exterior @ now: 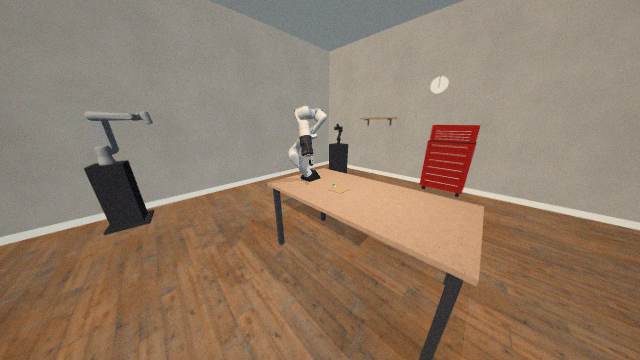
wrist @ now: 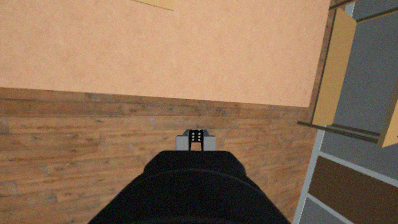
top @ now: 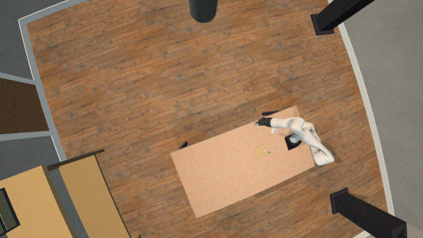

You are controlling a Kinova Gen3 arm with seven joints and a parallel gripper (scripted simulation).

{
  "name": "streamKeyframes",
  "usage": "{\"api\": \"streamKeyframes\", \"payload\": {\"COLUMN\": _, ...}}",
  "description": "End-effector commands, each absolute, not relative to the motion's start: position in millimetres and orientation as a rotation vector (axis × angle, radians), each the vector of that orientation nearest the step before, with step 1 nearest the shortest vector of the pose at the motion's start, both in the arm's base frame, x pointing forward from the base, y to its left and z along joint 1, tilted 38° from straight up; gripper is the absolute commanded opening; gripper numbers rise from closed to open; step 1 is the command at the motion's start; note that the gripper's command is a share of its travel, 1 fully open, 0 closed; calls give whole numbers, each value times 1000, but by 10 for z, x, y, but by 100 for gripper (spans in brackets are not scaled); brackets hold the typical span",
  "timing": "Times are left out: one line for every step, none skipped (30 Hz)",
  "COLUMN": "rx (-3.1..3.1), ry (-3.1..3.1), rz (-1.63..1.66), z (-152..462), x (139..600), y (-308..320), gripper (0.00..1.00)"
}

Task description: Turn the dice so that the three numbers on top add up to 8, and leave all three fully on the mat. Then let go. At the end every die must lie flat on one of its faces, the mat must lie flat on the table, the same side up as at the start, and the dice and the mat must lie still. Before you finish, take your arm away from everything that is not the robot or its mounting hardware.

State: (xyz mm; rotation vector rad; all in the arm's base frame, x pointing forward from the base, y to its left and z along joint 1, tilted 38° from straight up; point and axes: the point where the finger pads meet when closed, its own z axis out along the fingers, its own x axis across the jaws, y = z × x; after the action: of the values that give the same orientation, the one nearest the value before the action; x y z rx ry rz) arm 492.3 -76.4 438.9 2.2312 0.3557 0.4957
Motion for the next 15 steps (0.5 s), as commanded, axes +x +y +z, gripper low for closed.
{"api": "streamKeyframes", "payload": {"rx": 2236, "ry": 182, "rz": 553, "z": 4746, "x": 4699, "y": -1247, "gripper": 34}}
{"api": "streamKeyframes", "payload": {"rx": 2236, "ry": 182, "rz": 553, "z": 4746, "x": 4699, "y": -1247, "gripper": 34}}
{"api": "streamKeyframes", "payload": {"rx": 2236, "ry": 182, "rz": 553, "z": 4746, "x": 4699, "y": -1247, "gripper": 34}}
{"api": "streamKeyframes", "payload": {"rx": 2236, "ry": 182, "rz": 553, "z": 4746, "x": 4699, "y": -1247, "gripper": 34}}
{"api": "streamKeyframes", "payload": {"rx": 2227, "ry": 104, "rz": 579, "z": 4910, "x": 4559, "y": -1446, "gripper": 34}}
{"api": "streamKeyframes", "payload": {"rx": 2217, "ry": 25, "rz": 604, "z": 5068, "x": 4403, "y": -1647, "gripper": 34}}
{"api": "streamKeyframes", "payload": {"rx": 2217, "ry": 25, "rz": 604, "z": 5068, "x": 4403, "y": -1647, "gripper": 34}}
{"api": "streamKeyframes", "payload": {"rx": 2217, "ry": 25, "rz": 604, "z": 5068, "x": 4403, "y": -1647, "gripper": 34}}
{"api": "streamKeyframes", "payload": {"rx": 2204, "ry": -56, "rz": 628, "z": 5220, "x": 4229, "y": -1847, "gripper": 34}}
{"api": "streamKeyframes", "payload": {"rx": 2204, "ry": -56, "rz": 628, "z": 5220, "x": 4229, "y": -1847, "gripper": 34}}
{"api": "streamKeyframes", "payload": {"rx": 2188, "ry": -138, "rz": 651, "z": 5363, "x": 4037, "y": -2047, "gripper": 34}}
{"api": "streamKeyframes", "payload": {"rx": 2188, "ry": -138, "rz": 651, "z": 5363, "x": 4037, "y": -2047, "gripper": 34}}
{"api": "streamKeyframes", "payload": {"rx": 2170, "ry": -221, "rz": 673, "z": 5497, "x": 3830, "y": -2241, "gripper": 34}}
{"api": "streamKeyframes", "payload": {"rx": 2170, "ry": -221, "rz": 673, "z": 5498, "x": 3828, "y": -2243, "gripper": 34}}
{"api": "streamKeyframes", "payload": {"rx": 2150, "ry": -305, "rz": 693, "z": 5613, "x": 3618, "y": -2417, "gripper": 34}}
